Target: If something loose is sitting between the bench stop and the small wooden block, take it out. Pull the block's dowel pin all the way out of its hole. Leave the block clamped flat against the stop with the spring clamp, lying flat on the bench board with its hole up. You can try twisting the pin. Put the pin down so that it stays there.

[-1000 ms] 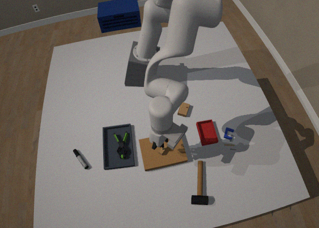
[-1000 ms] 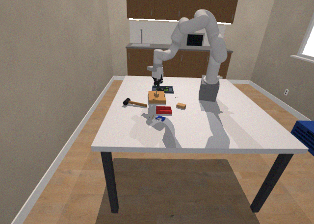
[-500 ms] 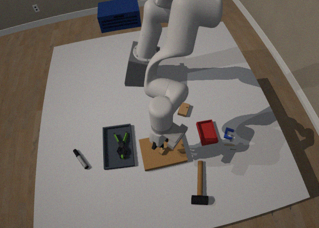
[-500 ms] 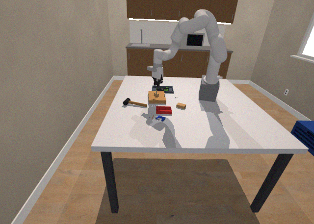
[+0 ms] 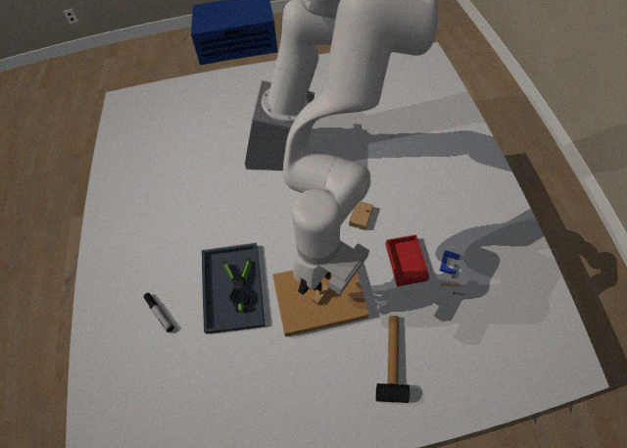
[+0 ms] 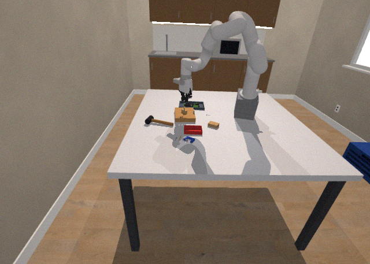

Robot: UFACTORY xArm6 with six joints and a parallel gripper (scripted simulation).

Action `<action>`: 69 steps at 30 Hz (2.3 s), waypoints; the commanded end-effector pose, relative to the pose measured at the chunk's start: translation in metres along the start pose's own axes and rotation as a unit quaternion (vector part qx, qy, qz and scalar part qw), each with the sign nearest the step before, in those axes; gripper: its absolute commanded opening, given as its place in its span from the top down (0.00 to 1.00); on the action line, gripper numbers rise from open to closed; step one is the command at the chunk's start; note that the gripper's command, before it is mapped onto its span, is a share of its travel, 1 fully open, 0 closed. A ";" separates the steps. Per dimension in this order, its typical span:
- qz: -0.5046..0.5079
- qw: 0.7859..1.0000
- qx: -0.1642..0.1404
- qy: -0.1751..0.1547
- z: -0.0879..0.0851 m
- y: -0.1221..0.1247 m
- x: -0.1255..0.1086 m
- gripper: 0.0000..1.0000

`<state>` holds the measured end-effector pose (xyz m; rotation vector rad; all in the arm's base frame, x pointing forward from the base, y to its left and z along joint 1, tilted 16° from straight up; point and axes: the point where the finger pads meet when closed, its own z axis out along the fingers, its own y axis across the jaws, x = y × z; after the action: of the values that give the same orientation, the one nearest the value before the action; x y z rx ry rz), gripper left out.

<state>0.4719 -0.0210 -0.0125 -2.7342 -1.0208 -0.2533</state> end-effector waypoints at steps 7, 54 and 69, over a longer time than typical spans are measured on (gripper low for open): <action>0.000 1.000 -0.002 0.001 0.004 0.001 0.002 0.72; 0.000 1.000 -0.002 0.001 0.035 0.001 0.003 0.72; 0.000 1.000 -0.002 0.001 0.035 0.001 0.003 0.72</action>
<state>0.4760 -0.0109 -0.0470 -2.7345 -1.0204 -0.2520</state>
